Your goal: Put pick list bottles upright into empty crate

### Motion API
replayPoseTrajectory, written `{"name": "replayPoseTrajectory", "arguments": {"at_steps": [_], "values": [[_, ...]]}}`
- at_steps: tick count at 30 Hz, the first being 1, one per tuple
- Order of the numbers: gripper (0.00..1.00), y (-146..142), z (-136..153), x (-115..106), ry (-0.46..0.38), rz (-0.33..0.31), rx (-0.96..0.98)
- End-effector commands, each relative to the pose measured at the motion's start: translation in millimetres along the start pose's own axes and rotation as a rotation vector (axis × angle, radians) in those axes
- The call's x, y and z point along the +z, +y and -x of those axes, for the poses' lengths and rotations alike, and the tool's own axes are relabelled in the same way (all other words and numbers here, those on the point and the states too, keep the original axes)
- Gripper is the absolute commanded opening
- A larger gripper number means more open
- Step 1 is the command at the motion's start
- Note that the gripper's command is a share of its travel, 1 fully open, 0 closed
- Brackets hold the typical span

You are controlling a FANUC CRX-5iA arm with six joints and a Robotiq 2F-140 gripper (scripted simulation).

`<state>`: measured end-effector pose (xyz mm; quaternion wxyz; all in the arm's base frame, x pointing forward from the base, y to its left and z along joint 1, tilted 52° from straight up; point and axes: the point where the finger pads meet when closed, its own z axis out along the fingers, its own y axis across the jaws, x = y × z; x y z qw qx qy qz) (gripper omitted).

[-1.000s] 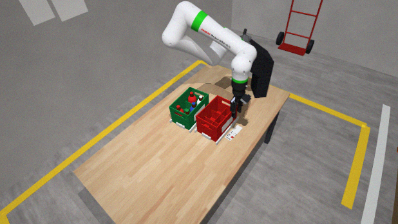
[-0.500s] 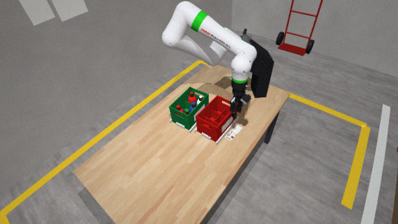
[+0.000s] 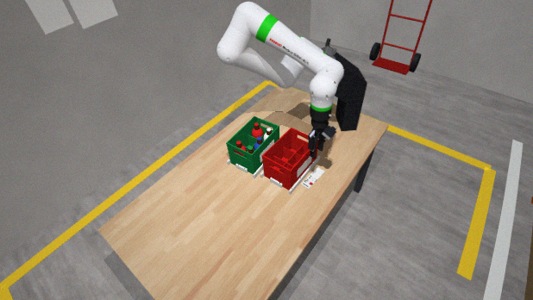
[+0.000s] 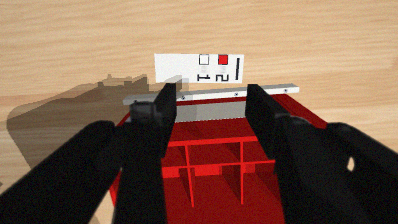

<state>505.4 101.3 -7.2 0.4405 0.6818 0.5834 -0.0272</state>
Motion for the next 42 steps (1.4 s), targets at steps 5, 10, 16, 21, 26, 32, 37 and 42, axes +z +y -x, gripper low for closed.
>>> {"name": "replayPoseTrajectory", "arguments": {"at_steps": [5, 10, 16, 21, 26, 32, 37, 42], "values": [[0.44, 0.3, -0.5, -0.6, 0.001, 0.001, 0.0], [0.44, 0.3, -0.5, -0.6, 0.001, 0.001, 0.0], [0.44, 2.4, 8.9, -3.2, 0.001, 0.001, -0.067], [0.44, 5.4, 23.1, -7.0, 0.001, 0.001, -0.157], [0.44, 10.6, 46.7, -13.5, 0.001, 0.001, -0.157], [0.44, 16.7, 75.0, -21.2, 0.001, 0.001, -0.157], [0.44, 19.8, 89.2, -25.1, 0.001, 0.001, -0.157], [0.44, 24.9, 112.8, -31.5, 0.001, 0.001, -0.157]]}}
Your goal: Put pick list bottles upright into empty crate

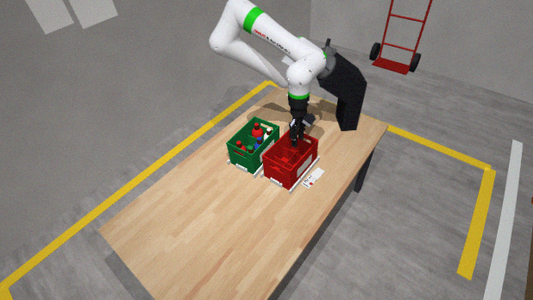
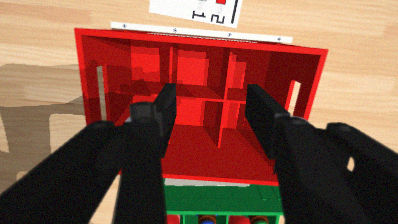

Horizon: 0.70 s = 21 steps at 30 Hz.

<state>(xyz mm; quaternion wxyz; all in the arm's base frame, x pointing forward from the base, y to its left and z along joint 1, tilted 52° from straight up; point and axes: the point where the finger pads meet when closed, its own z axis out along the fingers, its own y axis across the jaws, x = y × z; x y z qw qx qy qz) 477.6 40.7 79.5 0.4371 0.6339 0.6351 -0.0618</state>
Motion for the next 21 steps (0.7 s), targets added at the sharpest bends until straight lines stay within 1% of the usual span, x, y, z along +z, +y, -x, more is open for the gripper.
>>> {"name": "replayPoseTrajectory", "arguments": {"at_steps": [1, 9, 11, 21], "values": [[0.44, 1.3, 14.6, -4.9, 0.001, 0.001, 0.0], [0.44, 3.5, 53.2, -15.2, 0.001, 0.001, 0.0], [0.44, 3.5, 53.2, -15.2, 0.001, 0.001, 0.0], [0.44, 6.2, 101.5, -28.1, 0.001, 0.001, 0.0]]}}
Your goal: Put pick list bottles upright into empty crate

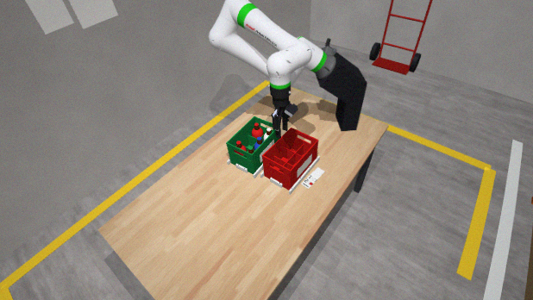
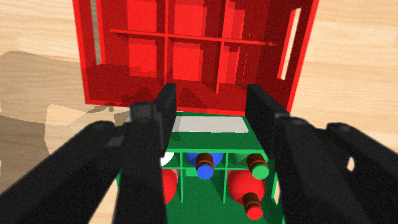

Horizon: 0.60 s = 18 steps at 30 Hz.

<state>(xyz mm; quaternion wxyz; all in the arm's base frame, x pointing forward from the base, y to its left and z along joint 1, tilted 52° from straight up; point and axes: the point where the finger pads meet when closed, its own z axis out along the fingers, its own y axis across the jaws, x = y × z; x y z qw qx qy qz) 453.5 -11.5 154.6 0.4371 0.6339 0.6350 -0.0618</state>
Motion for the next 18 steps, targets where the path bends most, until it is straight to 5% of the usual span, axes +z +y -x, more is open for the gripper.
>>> {"name": "replayPoseTrajectory", "arguments": {"at_steps": [1, 18], "values": [[0.44, 1.3, 15.0, -5.1, 0.001, 0.001, 0.0], [0.44, 5.3, 87.5, -24.4, 0.001, 0.001, 0.0]]}}
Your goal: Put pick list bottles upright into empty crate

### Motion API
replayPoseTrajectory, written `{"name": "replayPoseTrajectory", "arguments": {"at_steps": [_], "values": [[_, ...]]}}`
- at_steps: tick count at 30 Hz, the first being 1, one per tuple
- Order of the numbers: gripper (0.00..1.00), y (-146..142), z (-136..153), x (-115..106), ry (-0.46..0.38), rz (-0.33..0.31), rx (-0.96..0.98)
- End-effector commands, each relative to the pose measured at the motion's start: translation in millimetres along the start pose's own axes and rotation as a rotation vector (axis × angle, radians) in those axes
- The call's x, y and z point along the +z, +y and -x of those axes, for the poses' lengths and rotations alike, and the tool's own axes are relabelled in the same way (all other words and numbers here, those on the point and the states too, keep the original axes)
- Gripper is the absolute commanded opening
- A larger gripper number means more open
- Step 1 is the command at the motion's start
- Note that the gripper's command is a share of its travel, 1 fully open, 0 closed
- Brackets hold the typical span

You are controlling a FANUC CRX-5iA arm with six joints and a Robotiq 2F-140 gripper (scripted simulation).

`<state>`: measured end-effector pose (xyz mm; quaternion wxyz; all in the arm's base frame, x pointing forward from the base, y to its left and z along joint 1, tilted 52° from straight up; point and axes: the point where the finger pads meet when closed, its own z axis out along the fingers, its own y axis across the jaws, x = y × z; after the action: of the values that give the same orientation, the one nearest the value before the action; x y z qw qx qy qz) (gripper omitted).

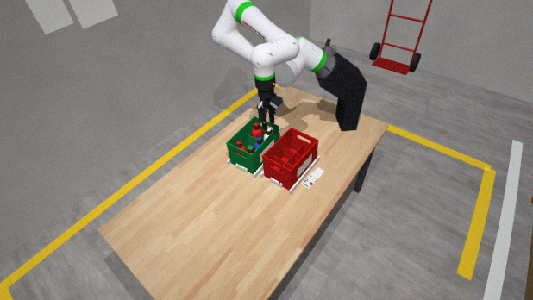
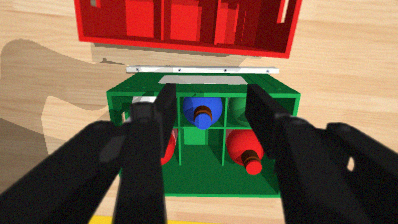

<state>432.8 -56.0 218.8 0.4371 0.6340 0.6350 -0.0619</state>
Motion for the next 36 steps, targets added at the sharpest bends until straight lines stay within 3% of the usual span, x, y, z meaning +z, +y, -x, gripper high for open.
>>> {"name": "replayPoseTrajectory", "arguments": {"at_steps": [1, 21, 26, 36], "values": [[0.44, 1.3, 14.5, -4.8, 0.001, 0.001, 0.0], [0.44, 6.1, 101.4, -28.0, 0.001, 0.001, 0.0], [0.44, 6.9, 115.9, -31.9, 0.001, 0.001, 0.0], [0.44, 7.0, 116.5, -32.0, 0.001, 0.001, 0.0]]}}
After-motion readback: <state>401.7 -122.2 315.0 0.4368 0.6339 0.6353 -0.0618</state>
